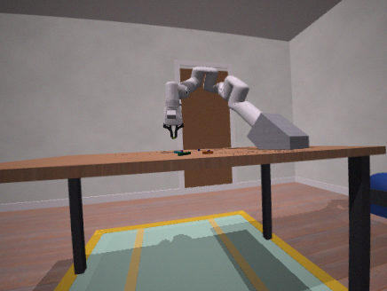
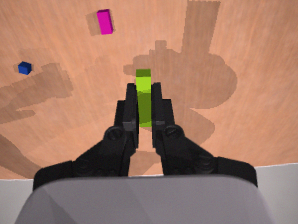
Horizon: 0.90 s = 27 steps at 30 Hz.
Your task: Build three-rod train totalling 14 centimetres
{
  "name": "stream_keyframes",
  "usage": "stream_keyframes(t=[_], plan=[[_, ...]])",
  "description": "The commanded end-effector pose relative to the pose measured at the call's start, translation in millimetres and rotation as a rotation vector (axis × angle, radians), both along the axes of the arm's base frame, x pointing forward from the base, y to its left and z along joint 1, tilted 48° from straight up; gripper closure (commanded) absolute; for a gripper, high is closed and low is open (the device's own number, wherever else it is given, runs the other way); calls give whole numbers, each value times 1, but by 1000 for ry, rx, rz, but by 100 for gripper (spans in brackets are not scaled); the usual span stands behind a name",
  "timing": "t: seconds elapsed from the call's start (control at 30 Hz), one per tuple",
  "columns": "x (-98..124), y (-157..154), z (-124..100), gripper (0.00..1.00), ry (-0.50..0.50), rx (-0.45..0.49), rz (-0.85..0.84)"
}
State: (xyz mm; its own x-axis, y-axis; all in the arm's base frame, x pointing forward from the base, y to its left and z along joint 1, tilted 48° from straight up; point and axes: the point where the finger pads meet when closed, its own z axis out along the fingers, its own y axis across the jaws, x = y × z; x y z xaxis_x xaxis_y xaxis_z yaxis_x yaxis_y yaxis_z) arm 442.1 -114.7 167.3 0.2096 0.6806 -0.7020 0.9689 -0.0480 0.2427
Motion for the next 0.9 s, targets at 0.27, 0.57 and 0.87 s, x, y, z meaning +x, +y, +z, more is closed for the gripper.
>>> stream_keyframes(t=[0.27, 0.57, 0.87], plan=[[-4, 19, 19, 96, 0, -3, -2], [-13, 22, 16, 96, -24, 2, -24], [-90, 37, -14, 96, -217, 37, -201]])
